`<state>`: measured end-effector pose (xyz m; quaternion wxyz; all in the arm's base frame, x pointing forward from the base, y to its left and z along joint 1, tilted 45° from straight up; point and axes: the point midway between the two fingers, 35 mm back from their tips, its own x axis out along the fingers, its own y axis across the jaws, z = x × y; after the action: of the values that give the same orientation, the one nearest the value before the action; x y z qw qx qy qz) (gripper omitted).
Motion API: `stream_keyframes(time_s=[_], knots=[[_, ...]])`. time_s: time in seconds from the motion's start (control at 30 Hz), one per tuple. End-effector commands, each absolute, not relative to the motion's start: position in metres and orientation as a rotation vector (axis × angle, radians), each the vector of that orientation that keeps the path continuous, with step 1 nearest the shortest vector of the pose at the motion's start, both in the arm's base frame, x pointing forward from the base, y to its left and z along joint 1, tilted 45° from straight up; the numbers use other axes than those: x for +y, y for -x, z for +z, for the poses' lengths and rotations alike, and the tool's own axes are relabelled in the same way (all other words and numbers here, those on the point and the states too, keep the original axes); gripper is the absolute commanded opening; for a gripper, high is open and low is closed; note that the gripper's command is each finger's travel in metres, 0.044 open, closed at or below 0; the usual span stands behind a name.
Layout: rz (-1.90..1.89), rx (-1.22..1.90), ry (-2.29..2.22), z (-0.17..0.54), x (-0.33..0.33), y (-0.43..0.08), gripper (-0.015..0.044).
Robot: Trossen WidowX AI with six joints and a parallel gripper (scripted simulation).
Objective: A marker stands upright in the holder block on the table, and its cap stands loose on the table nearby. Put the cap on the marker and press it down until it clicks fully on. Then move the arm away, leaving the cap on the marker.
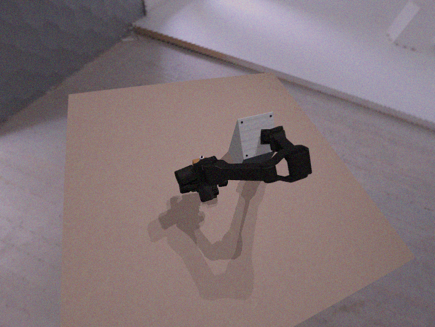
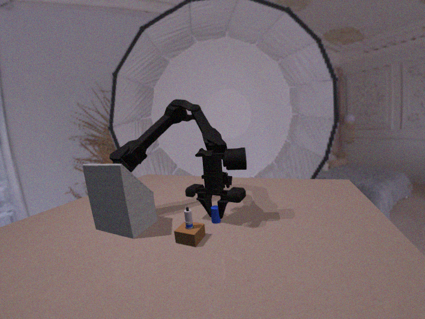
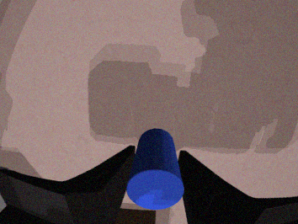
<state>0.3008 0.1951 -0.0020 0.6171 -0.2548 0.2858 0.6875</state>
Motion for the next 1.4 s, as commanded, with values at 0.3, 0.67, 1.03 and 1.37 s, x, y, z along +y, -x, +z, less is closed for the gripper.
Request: stream_keyframes(time_s=[0.3,0.67,1.03,1.37], knots=[[1.567,0.694,0.562,-0.002,0.194,-0.298,0.0000],[1.570,0.689,0.570,0.018,0.174,-0.304,0.0000],[1.581,0.664,0.585,0.039,0.153,-0.307,0.0000],[1.574,0.673,0.596,0.028,0.125,-0.310,0.0000]])
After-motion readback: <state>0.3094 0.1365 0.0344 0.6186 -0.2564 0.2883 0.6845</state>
